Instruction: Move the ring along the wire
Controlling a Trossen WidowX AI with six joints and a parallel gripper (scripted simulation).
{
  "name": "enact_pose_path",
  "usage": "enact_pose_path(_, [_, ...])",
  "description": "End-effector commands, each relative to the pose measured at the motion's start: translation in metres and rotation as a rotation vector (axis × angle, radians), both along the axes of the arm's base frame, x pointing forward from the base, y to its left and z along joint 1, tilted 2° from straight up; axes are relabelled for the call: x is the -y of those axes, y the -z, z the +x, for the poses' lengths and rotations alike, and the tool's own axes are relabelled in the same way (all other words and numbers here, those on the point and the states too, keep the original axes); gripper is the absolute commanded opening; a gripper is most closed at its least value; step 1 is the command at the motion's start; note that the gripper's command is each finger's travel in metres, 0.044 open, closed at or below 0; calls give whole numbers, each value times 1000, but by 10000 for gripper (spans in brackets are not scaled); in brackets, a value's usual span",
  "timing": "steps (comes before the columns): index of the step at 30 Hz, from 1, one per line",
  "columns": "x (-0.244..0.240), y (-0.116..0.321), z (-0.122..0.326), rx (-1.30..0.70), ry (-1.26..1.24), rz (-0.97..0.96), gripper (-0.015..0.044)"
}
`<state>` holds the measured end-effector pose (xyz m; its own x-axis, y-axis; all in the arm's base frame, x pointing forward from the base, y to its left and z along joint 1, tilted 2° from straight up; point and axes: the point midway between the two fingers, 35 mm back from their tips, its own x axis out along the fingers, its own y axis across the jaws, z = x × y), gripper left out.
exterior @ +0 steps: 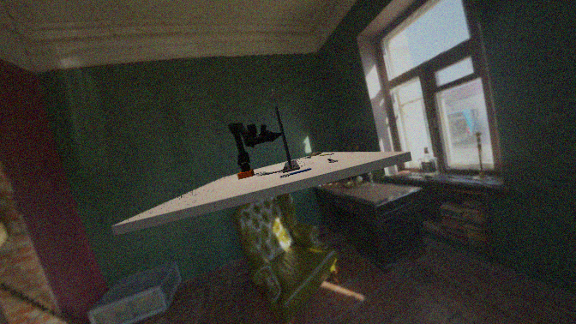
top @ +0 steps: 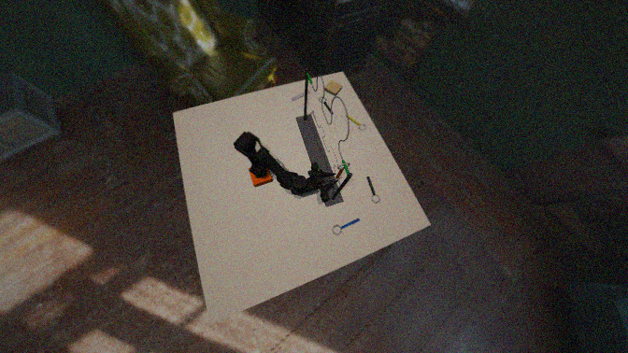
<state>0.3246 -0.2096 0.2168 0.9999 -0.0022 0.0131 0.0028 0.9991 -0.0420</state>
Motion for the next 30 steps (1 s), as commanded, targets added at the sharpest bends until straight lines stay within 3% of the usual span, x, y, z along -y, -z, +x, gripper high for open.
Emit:
enact_pose_path(1, [1, -2, 6, 4, 5, -9, 160])
enact_pose_path(30, [-2, -2, 37, 6, 5, -9, 160])
